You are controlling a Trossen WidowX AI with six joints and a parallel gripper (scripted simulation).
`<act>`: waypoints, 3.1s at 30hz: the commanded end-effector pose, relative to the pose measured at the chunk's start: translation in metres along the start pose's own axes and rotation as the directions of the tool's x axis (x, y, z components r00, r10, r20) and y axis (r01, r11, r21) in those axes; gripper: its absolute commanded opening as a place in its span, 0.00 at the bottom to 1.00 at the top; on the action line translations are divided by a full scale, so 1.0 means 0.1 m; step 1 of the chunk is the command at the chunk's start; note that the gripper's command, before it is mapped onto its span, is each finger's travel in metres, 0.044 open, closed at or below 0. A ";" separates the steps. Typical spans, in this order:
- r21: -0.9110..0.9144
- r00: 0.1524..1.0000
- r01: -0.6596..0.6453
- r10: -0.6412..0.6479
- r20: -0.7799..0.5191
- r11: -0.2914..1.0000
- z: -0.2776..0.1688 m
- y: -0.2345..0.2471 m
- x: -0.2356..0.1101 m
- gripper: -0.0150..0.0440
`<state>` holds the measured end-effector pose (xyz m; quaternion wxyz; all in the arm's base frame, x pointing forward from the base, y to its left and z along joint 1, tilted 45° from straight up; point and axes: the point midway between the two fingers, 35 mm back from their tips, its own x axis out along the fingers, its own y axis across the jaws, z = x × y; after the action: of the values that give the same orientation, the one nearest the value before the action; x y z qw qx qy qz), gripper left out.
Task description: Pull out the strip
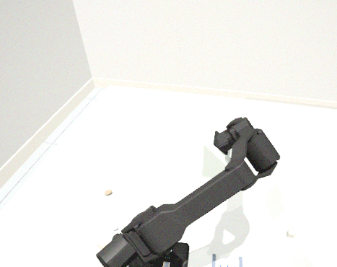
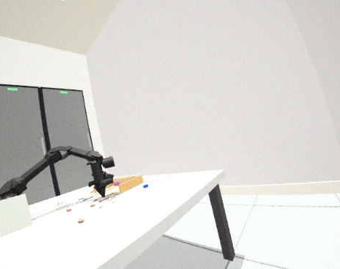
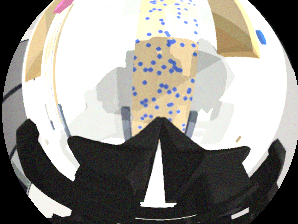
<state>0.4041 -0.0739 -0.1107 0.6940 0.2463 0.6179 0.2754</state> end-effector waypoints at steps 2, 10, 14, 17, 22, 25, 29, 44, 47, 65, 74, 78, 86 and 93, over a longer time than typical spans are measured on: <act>0.009 1.000 -0.006 0.006 -0.001 1.000 -0.02 0.00 0.02 0.25; 0.009 1.000 -0.006 0.006 -0.001 1.000 -0.02 0.00 0.02 0.25; 0.009 1.000 -0.006 0.006 -0.001 1.000 -0.02 0.01 0.03 0.25; 0.009 1.000 -0.006 0.006 -0.001 1.000 -0.02 0.01 0.03 0.25; 0.009 1.000 -0.006 0.006 -0.001 1.000 -0.02 0.01 0.03 0.25; 0.009 1.000 -0.006 0.006 -0.001 1.000 -0.02 0.01 0.03 0.25; 0.009 1.000 -0.006 0.006 -0.001 1.000 -0.02 0.01 0.03 0.25; 0.009 1.000 -0.006 0.006 -0.001 1.000 -0.01 0.00 0.05 0.25; 0.009 1.000 -0.006 0.006 -0.001 1.000 -0.01 0.00 0.05 0.25; 0.009 1.000 -0.006 0.006 -0.001 1.000 0.00 0.00 0.07 0.25; 0.009 1.000 -0.006 0.006 -0.001 1.000 -0.07 -0.01 0.07 0.25; 0.009 1.000 -0.006 0.006 -0.001 1.000 -0.13 -0.01 0.07 0.25; 0.009 1.000 -0.006 0.006 -0.002 1.000 -0.26 -0.02 0.08 0.25; 0.010 1.000 -0.006 0.006 -0.002 1.000 -0.36 -0.03 0.08 0.25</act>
<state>0.3800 -0.0745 -0.1176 0.6996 0.2510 0.6109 0.2727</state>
